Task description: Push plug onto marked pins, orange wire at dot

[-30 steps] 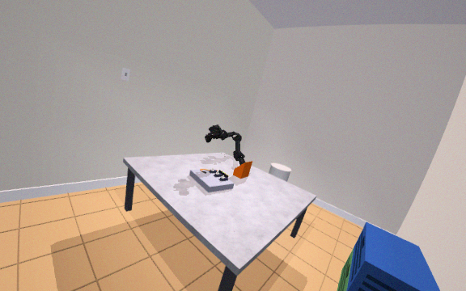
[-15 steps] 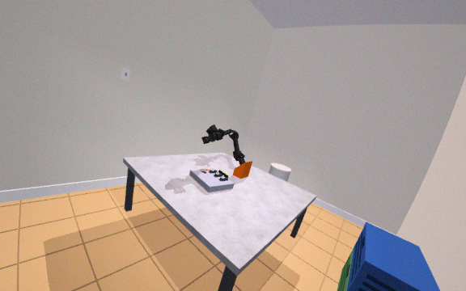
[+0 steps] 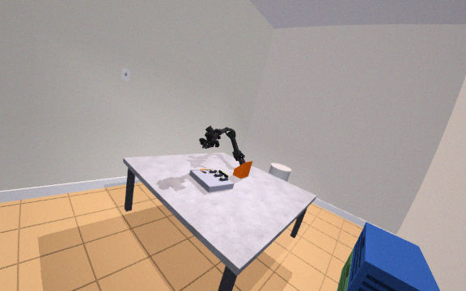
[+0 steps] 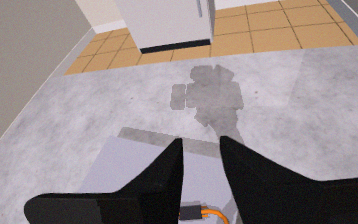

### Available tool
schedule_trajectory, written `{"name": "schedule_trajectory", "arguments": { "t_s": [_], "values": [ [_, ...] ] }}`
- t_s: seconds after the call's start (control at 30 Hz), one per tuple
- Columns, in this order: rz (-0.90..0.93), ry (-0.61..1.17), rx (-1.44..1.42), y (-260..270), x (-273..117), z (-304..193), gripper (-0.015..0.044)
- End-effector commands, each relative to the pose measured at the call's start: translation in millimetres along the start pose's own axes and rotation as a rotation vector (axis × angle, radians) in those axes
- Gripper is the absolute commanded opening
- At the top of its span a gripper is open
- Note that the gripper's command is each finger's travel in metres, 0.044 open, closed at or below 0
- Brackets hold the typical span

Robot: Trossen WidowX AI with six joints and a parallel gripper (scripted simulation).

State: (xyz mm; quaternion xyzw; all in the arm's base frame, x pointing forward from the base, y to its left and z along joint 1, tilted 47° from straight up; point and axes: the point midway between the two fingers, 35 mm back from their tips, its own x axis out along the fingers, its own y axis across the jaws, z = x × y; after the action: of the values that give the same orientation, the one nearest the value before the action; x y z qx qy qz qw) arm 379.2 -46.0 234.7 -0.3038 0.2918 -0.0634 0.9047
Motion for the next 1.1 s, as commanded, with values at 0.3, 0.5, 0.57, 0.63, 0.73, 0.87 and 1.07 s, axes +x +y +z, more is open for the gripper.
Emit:
{"name": "schedule_trajectory", "arguments": {
  "t_s": [0.3, 0.5, 0.57, 0.63, 0.73, 0.87, 1.07],
  "values": [
    [0.044, 0.245, -0.312, 4.1, 30.2, -24.9, 0.0115],
    [0.086, 0.353, -0.462, 6.8, 41.9, -38.1, 0.0115],
    [0.102, 0.389, -0.513, 7.7, 45.4, -42.5, 0.0115],
    [0.120, 0.424, -0.564, 8.5, 48.8, -46.9, 0.0115],
    [0.149, 0.475, -0.641, 9.7, 53.6, -53.4, 0.0115],
    [0.193, 0.541, -0.744, 11.1, 59.4, -62.1, 0.0115],
    [0.268, 0.636, -0.901, 12.8, 67.2, -74.7, 0.0115]
  ]
}}
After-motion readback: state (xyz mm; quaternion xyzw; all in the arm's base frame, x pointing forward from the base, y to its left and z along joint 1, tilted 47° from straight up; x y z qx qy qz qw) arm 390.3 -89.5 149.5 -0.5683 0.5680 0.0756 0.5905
